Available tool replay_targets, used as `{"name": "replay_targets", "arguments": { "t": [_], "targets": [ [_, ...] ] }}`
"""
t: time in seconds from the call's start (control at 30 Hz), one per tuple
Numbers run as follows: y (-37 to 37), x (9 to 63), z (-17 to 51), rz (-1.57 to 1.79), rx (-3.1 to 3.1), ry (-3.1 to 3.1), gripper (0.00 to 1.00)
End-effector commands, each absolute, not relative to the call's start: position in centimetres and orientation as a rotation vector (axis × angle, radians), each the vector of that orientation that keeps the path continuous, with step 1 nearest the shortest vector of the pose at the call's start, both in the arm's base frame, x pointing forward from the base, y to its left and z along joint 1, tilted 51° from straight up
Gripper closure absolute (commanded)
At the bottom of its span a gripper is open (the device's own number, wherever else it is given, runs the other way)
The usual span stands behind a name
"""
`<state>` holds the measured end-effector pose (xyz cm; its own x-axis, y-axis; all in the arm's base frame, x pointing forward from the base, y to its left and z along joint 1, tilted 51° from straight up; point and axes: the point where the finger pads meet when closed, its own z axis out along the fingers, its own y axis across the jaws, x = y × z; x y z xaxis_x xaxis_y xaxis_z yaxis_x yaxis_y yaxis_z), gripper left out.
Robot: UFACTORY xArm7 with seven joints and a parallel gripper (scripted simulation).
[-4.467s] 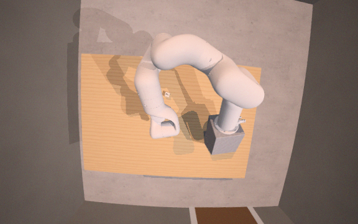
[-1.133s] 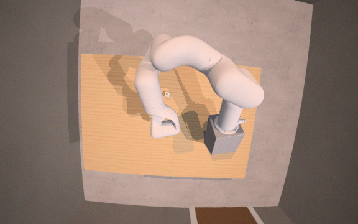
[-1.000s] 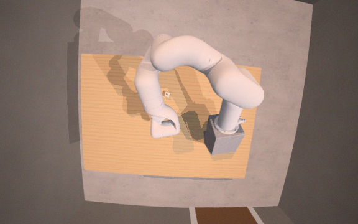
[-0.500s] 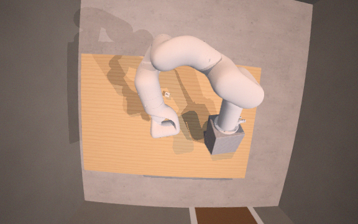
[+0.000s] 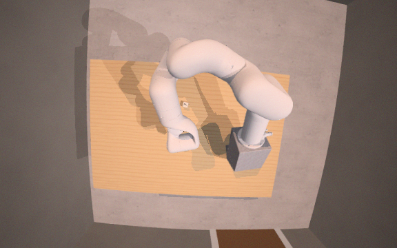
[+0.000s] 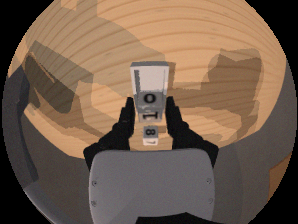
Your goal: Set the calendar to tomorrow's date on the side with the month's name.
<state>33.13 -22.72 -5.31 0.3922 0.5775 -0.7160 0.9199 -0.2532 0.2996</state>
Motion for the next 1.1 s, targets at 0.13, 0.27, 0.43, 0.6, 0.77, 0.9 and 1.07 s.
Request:
{"name": "replay_targets", "arguments": {
  "t": [0.13, 0.27, 0.43, 0.6, 0.77, 0.9, 1.07],
  "targets": [
    [-22.6, 33.2, -5.3, -0.616, 1.947, 1.284, 0.53],
    [-22.5, 33.2, -5.2, -0.616, 1.947, 1.284, 0.53],
    [-21.7, 33.3, -4.6, -0.616, 1.947, 1.284, 0.53],
    [-19.9, 33.3, -3.1, -0.616, 1.947, 1.284, 0.53],
    [-18.6, 33.3, -2.1, -0.616, 1.947, 1.284, 0.53],
    [-17.1, 33.3, -0.8, -0.616, 1.947, 1.284, 0.53],
    [-15.9, 33.3, 0.2, -0.616, 1.947, 1.284, 0.53]
  ]
}}
